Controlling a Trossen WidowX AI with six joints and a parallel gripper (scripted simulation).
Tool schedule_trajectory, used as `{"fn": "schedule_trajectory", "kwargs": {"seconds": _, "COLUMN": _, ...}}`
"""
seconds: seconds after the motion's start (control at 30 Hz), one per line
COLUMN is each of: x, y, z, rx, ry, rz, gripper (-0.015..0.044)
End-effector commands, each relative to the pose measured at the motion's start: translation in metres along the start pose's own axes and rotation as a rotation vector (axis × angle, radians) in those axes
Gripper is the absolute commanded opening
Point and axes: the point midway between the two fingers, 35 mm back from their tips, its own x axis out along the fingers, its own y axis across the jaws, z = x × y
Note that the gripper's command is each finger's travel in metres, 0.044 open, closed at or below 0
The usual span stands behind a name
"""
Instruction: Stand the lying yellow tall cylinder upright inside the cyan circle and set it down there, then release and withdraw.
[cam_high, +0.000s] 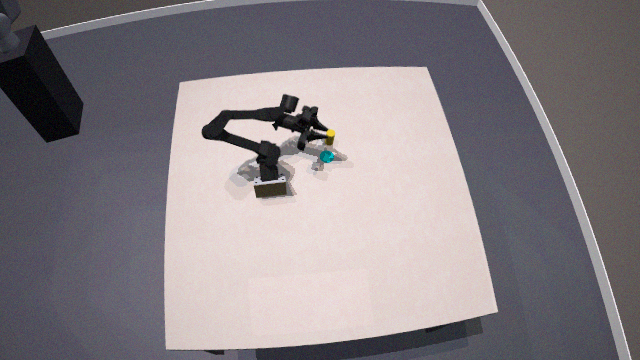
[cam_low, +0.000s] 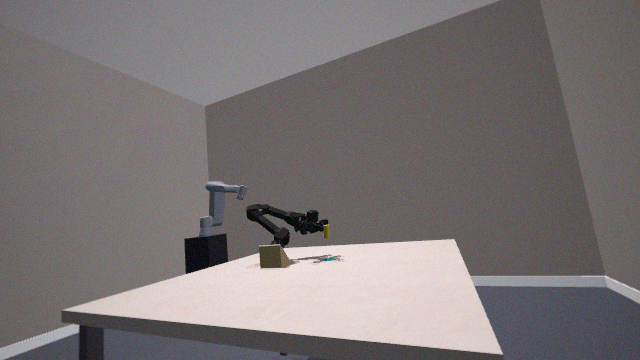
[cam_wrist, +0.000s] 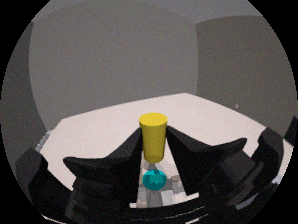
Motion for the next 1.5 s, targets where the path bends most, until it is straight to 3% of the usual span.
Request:
{"fn": "schedule_trajectory", "kwargs": {"seconds": 0.0, "x": 0.003, "y": 0.0, "z": -0.008, "rx": 0.004, "ry": 0.004, "rz": -0.01, "gripper": 0.0105}}
{"fn": "schedule_trajectory", "kwargs": {"seconds": 0.9, "x": 0.009, "y": -0.001, "z": -0.084, "rx": 0.003, "ry": 0.002, "rz": -0.007, "gripper": 0.0105}}
{"fn": "schedule_trajectory", "kwargs": {"seconds": 1.47, "x": 0.006, "y": -0.002, "z": -0.108, "rx": 0.001, "ry": 0.011, "rz": -0.009, "gripper": 0.0105}}
